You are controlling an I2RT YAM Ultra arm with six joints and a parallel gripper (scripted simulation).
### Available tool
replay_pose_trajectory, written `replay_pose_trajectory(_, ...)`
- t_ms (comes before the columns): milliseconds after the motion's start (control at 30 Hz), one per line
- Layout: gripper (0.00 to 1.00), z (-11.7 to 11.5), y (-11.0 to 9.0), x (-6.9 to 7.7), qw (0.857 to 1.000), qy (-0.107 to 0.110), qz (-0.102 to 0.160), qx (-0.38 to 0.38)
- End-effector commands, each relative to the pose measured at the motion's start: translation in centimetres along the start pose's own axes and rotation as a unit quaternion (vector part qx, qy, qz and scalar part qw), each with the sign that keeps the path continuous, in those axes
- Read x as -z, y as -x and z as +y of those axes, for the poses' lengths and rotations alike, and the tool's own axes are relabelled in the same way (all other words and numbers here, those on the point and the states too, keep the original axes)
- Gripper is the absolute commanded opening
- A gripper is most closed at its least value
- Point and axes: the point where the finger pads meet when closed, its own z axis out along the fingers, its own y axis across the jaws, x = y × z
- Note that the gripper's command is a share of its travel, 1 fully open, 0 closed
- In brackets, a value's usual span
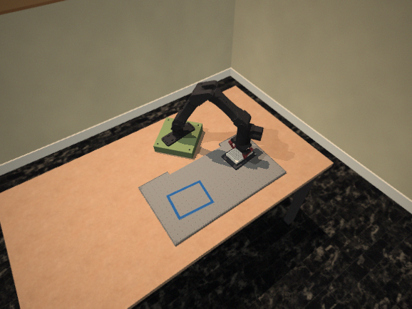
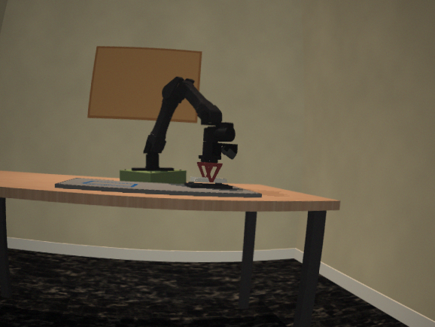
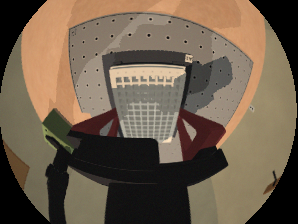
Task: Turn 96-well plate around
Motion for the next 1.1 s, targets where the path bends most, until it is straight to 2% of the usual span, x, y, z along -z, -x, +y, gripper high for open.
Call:
replay_pose_trajectory(0,0.0,-0.34,0.17,0.45,1.0,-0.008,-0.005,0.0)
replay_pose_trajectory(1067,0.0,-0.21,0.09,-0.02,1.0,-0.008,-0.005,0.0)
